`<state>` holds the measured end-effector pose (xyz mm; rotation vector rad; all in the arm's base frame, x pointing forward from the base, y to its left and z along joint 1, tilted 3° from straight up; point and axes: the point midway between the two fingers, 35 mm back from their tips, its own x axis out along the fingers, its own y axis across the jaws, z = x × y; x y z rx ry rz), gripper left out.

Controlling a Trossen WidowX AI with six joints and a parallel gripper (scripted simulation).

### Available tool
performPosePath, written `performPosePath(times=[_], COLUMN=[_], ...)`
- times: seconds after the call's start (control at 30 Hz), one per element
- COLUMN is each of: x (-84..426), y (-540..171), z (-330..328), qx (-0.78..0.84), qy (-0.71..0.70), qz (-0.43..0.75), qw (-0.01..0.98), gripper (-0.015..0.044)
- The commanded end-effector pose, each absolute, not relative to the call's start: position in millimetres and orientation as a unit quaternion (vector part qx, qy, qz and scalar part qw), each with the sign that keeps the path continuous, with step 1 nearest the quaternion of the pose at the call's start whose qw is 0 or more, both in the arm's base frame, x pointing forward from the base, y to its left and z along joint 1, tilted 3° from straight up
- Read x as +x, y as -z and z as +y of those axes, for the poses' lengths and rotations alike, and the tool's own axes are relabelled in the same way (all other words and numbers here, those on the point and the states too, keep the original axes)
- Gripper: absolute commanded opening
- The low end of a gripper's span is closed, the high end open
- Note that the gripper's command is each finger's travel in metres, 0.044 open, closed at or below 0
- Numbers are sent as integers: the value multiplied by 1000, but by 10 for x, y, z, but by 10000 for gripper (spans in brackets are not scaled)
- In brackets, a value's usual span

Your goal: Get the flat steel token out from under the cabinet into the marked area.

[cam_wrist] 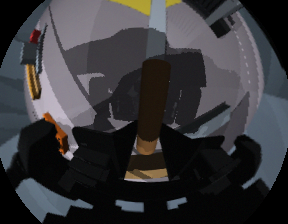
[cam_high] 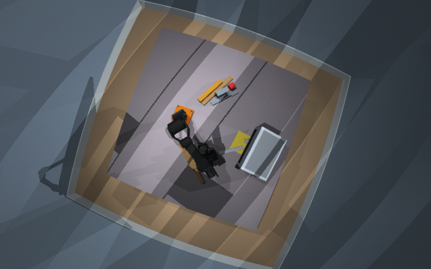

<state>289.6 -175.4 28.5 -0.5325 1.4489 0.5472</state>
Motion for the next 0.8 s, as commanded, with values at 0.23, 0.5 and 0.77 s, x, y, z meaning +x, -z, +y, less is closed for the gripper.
performPosePath(times=[0.23,0.5,0.77], x=[2896,2894,2891], y=[-284,-276,-265], z=[-1754,-1753,-1757], qx=[-238,-238,-238], qy=[-243,-243,-242], qz=[645,645,645], qw=[684,684,684], gripper=[270,270,217])
